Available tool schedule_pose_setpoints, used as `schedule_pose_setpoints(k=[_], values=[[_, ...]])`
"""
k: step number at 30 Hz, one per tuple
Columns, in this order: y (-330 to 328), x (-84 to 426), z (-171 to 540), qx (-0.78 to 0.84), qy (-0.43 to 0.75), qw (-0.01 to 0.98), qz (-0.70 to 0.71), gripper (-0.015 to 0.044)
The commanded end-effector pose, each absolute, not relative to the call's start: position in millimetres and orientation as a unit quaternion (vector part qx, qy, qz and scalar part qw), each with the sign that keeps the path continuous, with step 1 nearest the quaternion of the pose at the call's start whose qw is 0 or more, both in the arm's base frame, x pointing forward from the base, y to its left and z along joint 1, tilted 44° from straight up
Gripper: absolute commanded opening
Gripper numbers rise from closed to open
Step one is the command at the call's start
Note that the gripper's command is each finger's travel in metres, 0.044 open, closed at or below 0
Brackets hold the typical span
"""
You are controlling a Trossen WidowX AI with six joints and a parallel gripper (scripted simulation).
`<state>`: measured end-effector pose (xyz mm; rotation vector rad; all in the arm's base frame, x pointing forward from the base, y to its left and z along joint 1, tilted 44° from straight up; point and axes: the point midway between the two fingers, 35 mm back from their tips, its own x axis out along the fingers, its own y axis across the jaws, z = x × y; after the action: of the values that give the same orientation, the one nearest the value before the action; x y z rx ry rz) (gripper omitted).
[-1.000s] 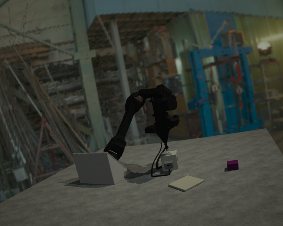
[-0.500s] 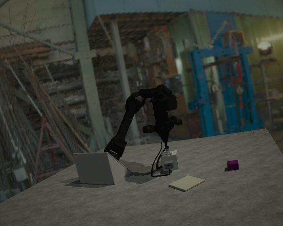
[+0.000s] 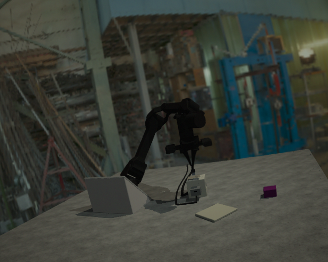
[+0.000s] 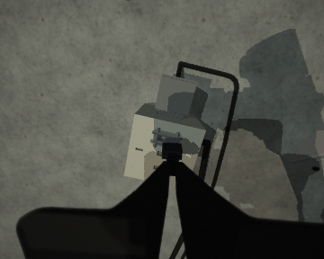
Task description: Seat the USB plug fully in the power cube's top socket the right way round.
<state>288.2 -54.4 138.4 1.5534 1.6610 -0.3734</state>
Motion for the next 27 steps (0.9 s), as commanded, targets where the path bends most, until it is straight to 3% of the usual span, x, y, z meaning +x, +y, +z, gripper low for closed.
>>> schedule_pose_setpoints(k=[1, 7, 27], values=[[-54.6, 288.3, 138.3, 0.638, 0.649, 0.372, -0.185, 0.0], [-54.6, 288.3, 138.3, 0.658, 0.637, 0.334, -0.223, 0.0], [-53.7, 288.7, 137.9, 0.658, 0.639, 0.335, -0.217, 0.0]])
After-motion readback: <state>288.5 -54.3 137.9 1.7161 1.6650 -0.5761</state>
